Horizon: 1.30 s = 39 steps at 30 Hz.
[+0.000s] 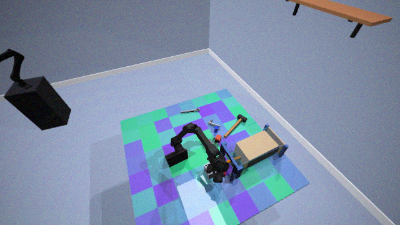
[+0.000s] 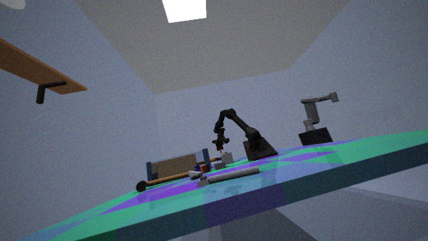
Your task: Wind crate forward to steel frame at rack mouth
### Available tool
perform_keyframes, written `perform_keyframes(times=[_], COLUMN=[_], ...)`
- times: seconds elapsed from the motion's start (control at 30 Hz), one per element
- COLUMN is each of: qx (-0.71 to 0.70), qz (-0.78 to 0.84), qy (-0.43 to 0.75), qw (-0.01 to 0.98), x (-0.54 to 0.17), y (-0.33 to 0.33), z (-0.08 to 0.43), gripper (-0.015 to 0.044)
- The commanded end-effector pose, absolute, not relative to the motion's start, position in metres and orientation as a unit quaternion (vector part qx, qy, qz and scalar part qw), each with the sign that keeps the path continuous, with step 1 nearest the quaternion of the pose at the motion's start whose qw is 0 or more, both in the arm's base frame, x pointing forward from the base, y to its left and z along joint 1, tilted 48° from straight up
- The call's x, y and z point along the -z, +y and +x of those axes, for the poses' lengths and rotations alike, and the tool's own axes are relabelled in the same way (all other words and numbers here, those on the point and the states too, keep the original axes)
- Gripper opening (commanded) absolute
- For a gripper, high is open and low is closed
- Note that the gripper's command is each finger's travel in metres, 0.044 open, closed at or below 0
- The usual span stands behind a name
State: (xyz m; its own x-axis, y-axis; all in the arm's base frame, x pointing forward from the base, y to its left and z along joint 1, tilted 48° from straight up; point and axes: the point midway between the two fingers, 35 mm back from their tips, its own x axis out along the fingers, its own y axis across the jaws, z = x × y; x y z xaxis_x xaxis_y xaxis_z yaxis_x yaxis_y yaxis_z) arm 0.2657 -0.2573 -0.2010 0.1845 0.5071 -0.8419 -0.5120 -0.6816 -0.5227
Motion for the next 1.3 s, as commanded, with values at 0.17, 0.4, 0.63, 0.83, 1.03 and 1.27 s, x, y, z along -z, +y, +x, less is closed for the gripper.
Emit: perform_keyframes(times=[0.17,0.4,0.63,0.83,1.03,1.27], qx=[-0.633,-0.633,-0.633,-0.633,-0.633,-0.633], qz=[-0.660,-0.660,-0.660,-0.660,-0.660,-0.660], qy=[-0.012,-0.013,-0.013,-0.013,-0.013,-0.014], qw=[0.404,0.404,0.404,0.404,0.405,0.405], x=[0.196,0.193,0.190,0.187,0.183,0.179], y=[-0.242,-0.238,-0.233,-0.228,-0.224,-0.219], z=[0.285,0.291,0.296,0.301,0.304,0.308], gripper=[0.0000,0.0000,0.0000,0.0000,0.0000,0.0000])
